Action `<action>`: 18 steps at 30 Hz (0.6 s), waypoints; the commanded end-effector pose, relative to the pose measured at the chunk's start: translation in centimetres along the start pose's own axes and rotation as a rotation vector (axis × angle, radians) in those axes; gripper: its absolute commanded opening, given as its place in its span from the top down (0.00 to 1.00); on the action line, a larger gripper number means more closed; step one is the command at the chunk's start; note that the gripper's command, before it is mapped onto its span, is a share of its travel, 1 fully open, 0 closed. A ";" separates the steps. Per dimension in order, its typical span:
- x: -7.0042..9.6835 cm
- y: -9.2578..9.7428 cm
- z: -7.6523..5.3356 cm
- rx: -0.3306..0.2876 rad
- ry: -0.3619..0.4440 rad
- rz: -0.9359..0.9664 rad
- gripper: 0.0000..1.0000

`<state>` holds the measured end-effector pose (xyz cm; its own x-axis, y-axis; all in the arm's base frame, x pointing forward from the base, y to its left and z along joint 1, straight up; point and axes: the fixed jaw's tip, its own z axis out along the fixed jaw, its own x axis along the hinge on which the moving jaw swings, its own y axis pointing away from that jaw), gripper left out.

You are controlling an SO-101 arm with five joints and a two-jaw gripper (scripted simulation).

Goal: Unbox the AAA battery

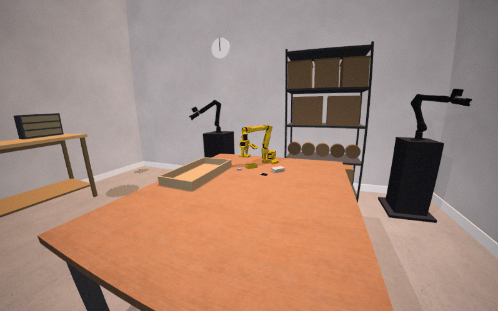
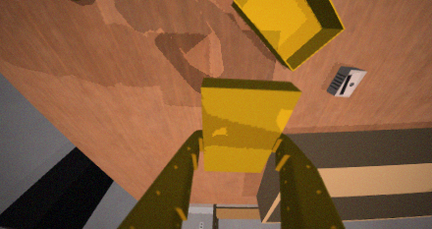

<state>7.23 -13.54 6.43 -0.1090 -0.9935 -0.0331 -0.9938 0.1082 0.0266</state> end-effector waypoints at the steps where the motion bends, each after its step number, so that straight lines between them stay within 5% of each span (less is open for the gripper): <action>1: 0.3 -0.1 -0.5 0.027 0.033 -0.002 0.77; 10: -0.2 -0.4 -0.5 0.027 0.033 -0.002 0.77; 18: -2.8 -1.7 -0.5 0.027 0.033 -0.002 0.77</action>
<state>8.35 -11.82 6.39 -0.1042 -0.9941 -0.0308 -0.9942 0.1032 0.0314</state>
